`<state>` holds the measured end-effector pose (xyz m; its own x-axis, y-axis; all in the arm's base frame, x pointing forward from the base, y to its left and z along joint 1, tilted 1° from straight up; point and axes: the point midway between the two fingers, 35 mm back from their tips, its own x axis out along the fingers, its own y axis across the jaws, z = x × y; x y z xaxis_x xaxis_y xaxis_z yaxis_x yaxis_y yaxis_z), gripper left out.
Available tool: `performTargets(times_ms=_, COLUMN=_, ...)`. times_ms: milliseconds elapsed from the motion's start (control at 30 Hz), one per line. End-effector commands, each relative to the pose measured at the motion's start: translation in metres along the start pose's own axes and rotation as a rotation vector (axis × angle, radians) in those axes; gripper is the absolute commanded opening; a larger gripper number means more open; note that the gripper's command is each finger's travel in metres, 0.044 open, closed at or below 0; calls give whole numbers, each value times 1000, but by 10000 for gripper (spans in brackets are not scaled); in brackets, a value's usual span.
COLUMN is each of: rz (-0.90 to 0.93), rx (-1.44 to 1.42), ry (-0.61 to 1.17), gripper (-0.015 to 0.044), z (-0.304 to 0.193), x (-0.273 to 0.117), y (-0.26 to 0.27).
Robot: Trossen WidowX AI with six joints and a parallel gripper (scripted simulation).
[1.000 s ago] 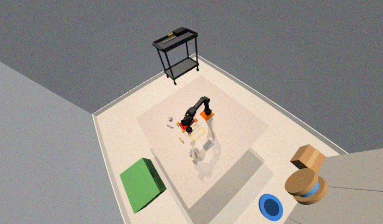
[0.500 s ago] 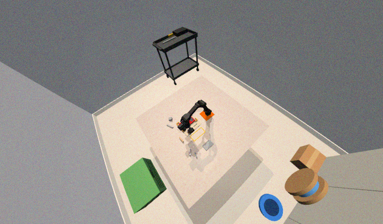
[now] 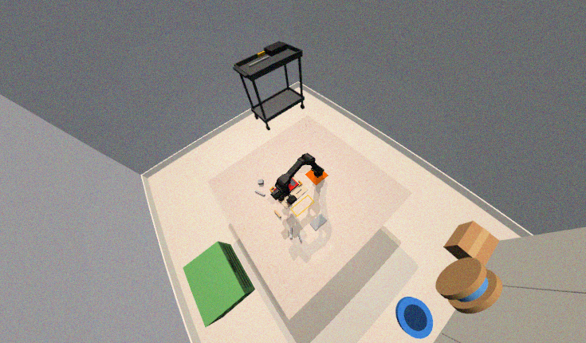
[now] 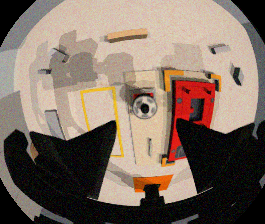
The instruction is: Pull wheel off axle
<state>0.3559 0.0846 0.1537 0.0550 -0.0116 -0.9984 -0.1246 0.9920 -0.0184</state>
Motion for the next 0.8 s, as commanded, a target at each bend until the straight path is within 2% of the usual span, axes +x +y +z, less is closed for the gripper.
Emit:
performTargets(times_ms=0, rz=2, rx=-4, ry=17, gripper=300, z=0, x=18, y=0)
performTargets(times_ms=367, rz=2, rx=-4, ry=17, gripper=300, z=-3, x=72, y=-1)
performTargets(times_ms=767, rz=2, rx=-4, ry=17, gripper=300, z=-4, x=75, y=-1)
